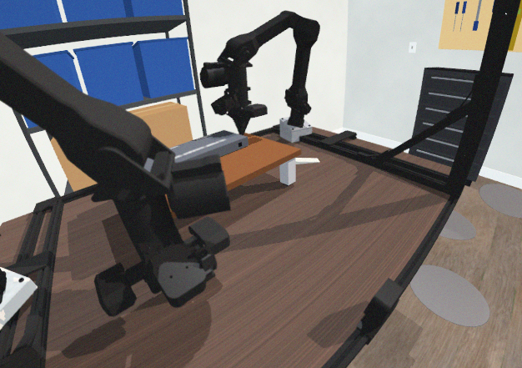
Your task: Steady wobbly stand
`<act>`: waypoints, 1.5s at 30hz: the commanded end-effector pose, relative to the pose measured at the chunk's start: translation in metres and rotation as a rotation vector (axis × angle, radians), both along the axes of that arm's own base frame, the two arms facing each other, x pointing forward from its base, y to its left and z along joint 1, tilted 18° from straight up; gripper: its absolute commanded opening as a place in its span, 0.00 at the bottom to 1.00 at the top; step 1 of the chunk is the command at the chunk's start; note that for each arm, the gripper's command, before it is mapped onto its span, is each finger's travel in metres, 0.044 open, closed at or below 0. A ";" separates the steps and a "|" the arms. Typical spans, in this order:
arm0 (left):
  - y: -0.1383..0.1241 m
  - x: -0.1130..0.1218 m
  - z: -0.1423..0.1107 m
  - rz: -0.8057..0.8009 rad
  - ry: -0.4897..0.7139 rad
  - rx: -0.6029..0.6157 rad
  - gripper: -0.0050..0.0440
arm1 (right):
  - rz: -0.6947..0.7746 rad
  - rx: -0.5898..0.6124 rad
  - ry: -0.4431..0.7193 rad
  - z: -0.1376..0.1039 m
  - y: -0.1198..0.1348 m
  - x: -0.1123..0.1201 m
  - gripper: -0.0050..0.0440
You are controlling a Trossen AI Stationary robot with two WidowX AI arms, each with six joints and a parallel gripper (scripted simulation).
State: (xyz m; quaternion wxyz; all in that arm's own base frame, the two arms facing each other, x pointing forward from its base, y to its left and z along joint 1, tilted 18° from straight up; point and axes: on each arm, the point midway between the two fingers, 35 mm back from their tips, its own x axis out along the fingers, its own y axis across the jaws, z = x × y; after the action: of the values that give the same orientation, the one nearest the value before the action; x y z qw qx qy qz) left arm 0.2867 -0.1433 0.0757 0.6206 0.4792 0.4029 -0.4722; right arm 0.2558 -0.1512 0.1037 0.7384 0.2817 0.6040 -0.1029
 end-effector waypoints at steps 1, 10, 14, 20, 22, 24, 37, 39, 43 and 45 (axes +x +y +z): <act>0.007 -0.001 0.000 -0.001 -0.004 -0.001 0.10 | 0.004 0.013 0.017 -0.008 0.003 0.000 0.10; 0.007 -0.001 0.000 -0.001 -0.004 -0.001 0.10 | 0.004 0.013 0.017 -0.008 0.003 0.000 0.10; 0.007 -0.001 0.000 -0.001 -0.004 -0.001 0.10 | 0.004 0.013 0.017 -0.008 0.003 0.000 0.10; 0.019 -0.001 -0.003 -0.001 -0.004 -0.001 0.10 | 0.004 0.013 0.017 -0.008 0.003 0.000 0.10; 0.019 -0.001 -0.003 -0.001 -0.004 -0.001 0.10 | 0.004 0.013 0.017 -0.008 0.003 0.000 0.10; 0.019 -0.001 -0.003 -0.001 -0.004 -0.001 0.10 | 0.004 0.013 0.017 -0.008 0.003 0.000 0.10; 0.031 -0.002 -0.006 -0.001 -0.004 -0.001 0.10 | 0.004 0.013 0.017 -0.008 0.003 0.000 0.10; 0.031 -0.002 -0.006 -0.001 -0.004 -0.001 0.10 | 0.004 0.013 0.017 -0.008 0.003 0.000 0.10; 0.031 -0.002 -0.006 -0.001 -0.004 -0.001 0.10 | 0.004 0.013 0.017 -0.008 0.003 0.000 0.10; 0.031 -0.002 -0.006 -0.001 -0.004 -0.001 0.10 | 0.004 0.013 0.017 -0.008 0.003 0.000 0.10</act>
State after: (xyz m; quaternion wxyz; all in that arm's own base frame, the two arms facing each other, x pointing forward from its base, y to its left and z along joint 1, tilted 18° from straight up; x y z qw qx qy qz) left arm 0.2846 -0.1119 0.0692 0.6214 0.4782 0.4046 -0.4706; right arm 0.2558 -0.1512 0.1037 0.7384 0.2818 0.6039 -0.1029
